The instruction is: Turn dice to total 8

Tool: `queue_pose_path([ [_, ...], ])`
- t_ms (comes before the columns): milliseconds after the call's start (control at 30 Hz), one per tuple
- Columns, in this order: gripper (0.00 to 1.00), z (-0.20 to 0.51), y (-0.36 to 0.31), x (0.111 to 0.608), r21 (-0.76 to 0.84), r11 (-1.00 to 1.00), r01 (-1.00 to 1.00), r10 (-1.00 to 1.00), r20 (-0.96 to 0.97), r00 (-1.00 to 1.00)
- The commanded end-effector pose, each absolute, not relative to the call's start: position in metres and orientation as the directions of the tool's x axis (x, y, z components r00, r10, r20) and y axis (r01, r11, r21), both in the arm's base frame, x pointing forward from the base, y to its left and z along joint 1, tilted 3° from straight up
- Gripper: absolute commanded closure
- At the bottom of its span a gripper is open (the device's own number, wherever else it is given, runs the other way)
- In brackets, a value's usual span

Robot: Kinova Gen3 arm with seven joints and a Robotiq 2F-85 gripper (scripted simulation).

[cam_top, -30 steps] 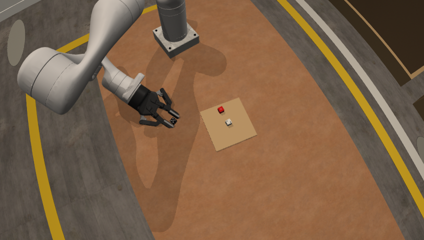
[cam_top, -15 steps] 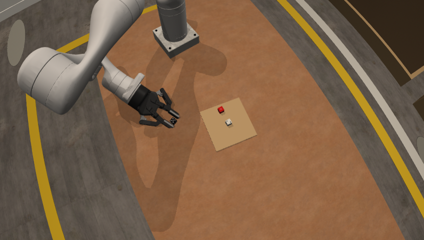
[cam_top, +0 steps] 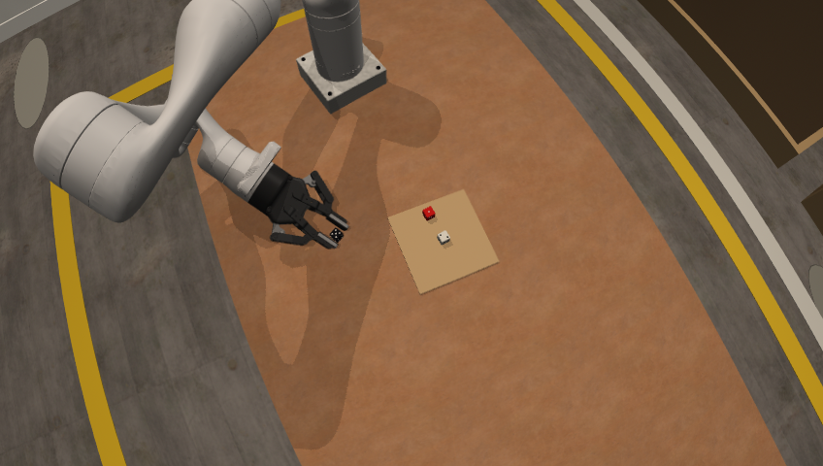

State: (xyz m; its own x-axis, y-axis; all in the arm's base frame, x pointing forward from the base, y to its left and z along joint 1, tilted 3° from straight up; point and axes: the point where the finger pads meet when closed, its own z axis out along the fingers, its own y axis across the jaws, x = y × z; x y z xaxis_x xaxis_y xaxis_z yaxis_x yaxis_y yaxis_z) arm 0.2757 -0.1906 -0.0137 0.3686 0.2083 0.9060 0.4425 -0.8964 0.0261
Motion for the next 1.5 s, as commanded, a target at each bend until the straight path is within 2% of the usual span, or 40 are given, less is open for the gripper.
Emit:
queue_pose_path([
  [0, 0.69, -0.013, -0.191, 0.276, 0.027, -0.896, 0.442, 0.209, 0.906, 0.368],
  [400, 0.69, -0.012, -0.192, 0.273, 0.027, -0.896, 0.442, 0.209, 0.906, 0.368],
  [867, 0.69, 0.007, -0.209, 0.238, 0.027, -0.896, 0.442, 0.209, 0.906, 0.368],
  [1467, 0.69, 0.029, -0.210, 0.234, 0.027, -0.896, 0.442, 0.209, 0.906, 0.368],
])
